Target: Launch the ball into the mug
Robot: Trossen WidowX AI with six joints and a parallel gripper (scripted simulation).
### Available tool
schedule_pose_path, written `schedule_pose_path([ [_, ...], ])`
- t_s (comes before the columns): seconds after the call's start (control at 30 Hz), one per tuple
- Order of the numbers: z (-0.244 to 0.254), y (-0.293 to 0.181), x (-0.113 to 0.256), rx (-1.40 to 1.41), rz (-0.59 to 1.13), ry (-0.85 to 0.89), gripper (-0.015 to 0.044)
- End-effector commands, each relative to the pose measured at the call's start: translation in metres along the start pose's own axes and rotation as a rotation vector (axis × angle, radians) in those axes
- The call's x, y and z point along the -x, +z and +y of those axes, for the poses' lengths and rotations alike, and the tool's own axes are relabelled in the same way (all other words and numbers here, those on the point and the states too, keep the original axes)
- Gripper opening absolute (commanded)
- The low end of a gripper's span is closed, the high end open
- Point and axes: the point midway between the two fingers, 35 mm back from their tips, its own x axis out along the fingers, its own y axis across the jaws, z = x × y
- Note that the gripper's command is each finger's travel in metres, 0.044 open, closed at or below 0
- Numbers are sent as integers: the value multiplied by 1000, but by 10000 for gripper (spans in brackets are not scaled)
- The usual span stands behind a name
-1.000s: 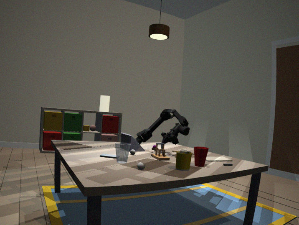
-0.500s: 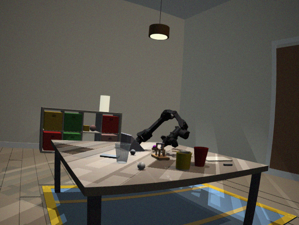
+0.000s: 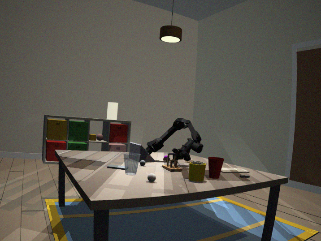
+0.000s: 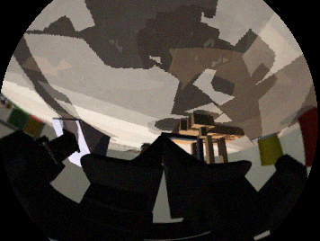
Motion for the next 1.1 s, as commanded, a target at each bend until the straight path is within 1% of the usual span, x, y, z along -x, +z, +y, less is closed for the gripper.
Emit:
schedule_pose_path([
  [0.0, 2, 5, -6, -5, -2, 6, 0],
  [0.1, 2, 16, -18, -5, -3, 6, 0],
  [0.23, 2, 16, -16, -5, -3, 6, 0],
  [0.3, -2, 12, 0, -4, -3, 4, 0],
  [0.43, -8, -6, 53, -1, -1, 1, 0],
  [0.57, -3, -25, 102, 1, 1, 0, 0],
  [0.6, -1, -28, 108, 1, 1, 0, 0],
  [0.7, -1, -29, 110, 1, 1, 0, 0],
  [0.73, -5, -24, 100, -10, -6, -10, 26],
  [0.87, -14, -24, 99, -75, -34, -24, 131],
  [1.07, -41, -29, 94, -258, -112, -61, 289],
])
